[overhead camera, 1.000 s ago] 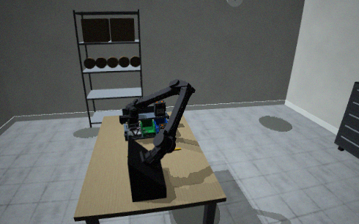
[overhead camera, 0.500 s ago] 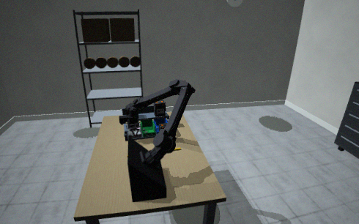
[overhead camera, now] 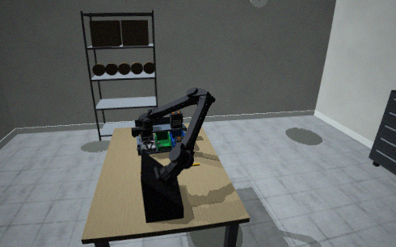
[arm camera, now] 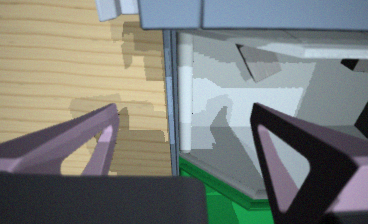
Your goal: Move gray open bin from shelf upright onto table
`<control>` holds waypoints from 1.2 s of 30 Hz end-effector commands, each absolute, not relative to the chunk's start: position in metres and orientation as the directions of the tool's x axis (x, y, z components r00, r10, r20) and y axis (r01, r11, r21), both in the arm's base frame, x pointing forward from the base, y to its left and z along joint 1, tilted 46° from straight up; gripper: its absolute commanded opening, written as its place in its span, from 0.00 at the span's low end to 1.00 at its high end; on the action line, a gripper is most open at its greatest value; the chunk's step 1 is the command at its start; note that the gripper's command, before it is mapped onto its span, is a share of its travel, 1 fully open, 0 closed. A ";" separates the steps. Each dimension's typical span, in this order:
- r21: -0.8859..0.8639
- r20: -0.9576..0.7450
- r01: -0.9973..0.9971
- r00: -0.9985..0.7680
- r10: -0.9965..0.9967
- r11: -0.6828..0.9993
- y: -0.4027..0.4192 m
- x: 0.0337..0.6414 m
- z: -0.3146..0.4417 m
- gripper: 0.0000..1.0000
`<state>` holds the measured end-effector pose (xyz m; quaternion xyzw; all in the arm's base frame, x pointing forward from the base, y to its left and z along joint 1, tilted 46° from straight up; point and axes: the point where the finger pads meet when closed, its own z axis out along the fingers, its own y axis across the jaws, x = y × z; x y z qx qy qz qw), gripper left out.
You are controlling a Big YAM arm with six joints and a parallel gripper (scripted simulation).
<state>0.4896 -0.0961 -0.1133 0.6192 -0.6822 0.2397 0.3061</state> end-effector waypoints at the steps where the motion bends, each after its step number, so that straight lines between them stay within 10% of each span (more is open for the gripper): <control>1: 0.053 0.716 -0.993 -0.036 -0.697 0.106 -0.091 0.491 -0.117 0.90; 36: 0.060 0.716 -0.991 -0.041 -0.697 0.121 -0.103 0.488 -0.122 0.90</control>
